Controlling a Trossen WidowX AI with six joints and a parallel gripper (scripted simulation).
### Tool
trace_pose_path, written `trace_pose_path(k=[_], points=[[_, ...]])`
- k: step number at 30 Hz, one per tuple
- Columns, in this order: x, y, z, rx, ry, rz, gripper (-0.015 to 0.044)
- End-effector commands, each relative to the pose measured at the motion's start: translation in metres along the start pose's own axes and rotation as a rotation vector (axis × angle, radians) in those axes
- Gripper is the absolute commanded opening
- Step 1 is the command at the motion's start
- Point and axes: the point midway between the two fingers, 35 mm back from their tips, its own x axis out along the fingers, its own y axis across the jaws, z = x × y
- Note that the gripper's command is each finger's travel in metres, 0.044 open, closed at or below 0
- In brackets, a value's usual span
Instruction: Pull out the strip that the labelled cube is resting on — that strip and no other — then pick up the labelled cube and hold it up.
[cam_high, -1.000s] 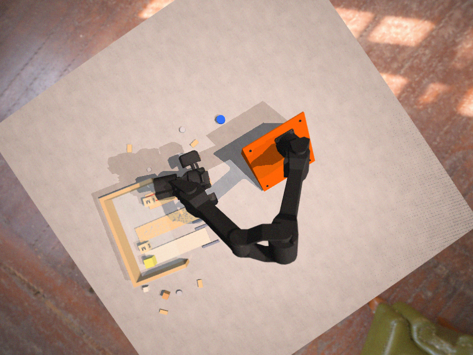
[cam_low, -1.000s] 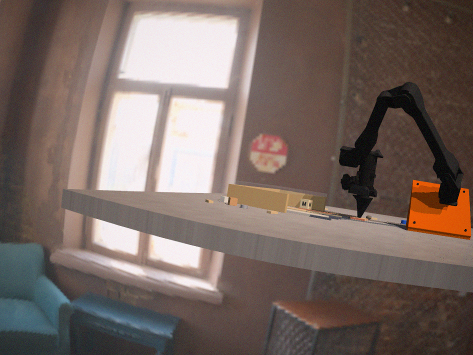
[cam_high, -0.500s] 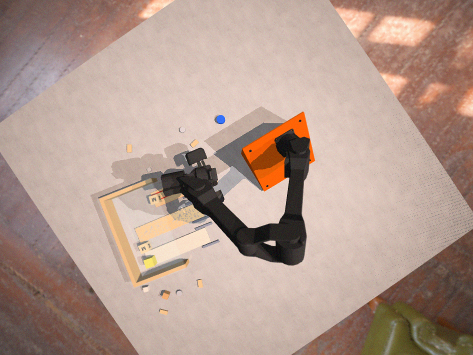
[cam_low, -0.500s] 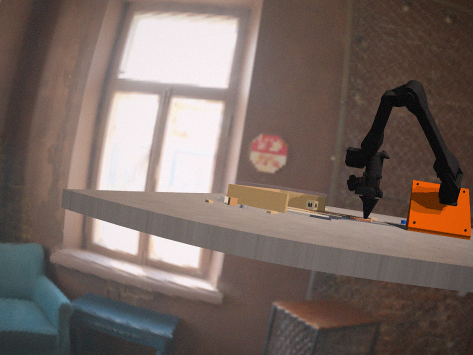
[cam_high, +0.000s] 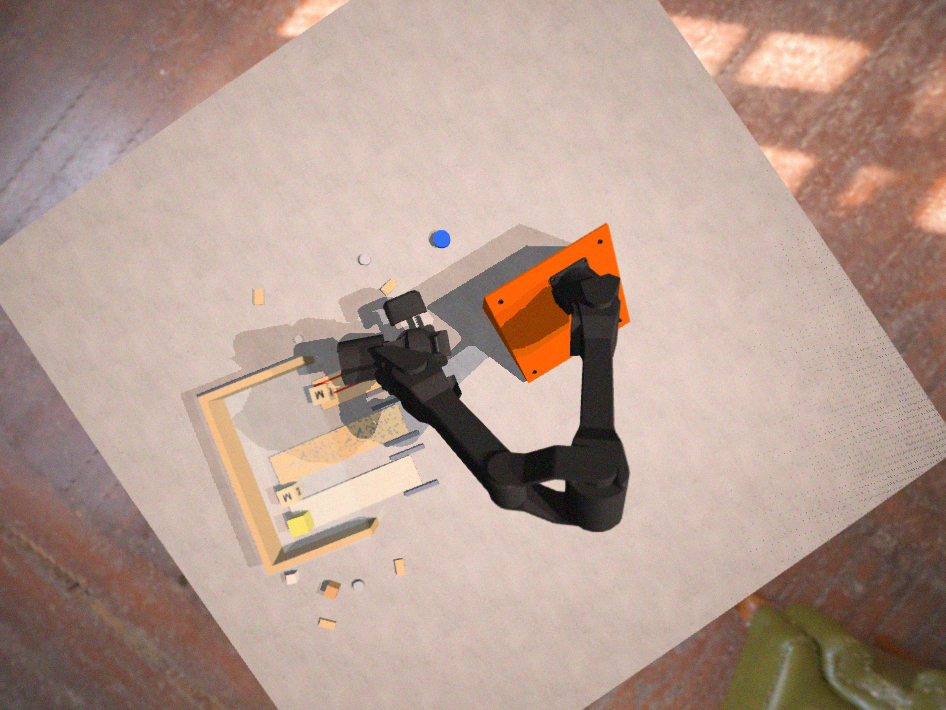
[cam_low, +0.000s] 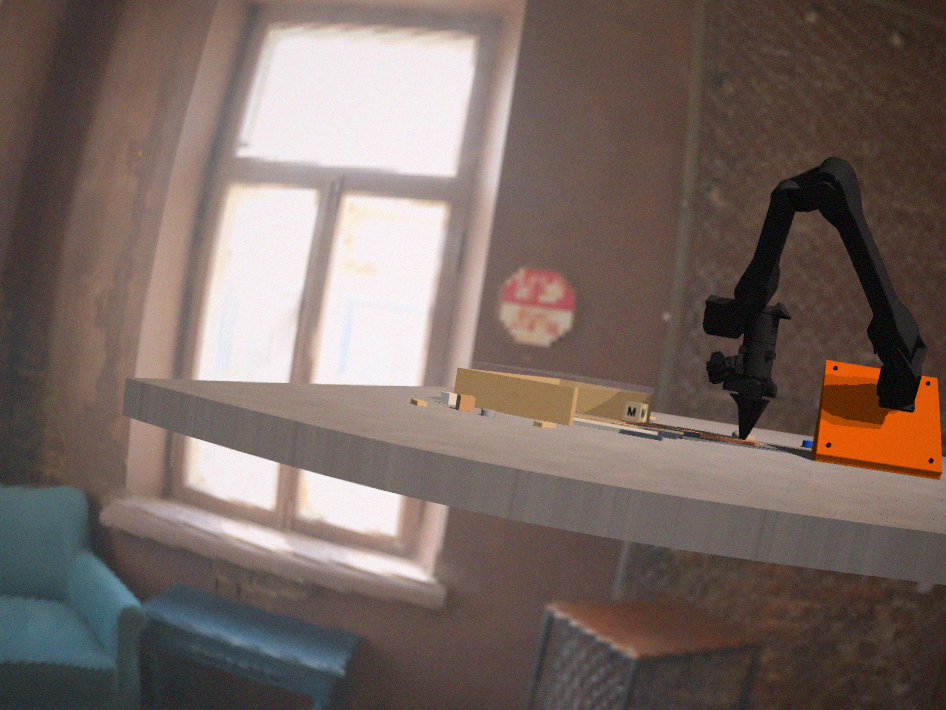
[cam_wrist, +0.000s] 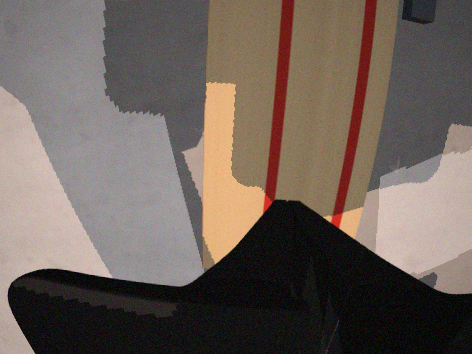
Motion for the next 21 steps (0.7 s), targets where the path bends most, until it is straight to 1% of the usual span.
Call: trace_pose_path(k=[1, 21], points=[[0.004, 0.0, -0.012, 0.004, 0.023, -0.002, 0.0], [0.003, 0.0, -0.043, 0.005, 0.024, -0.002, 0.0]])
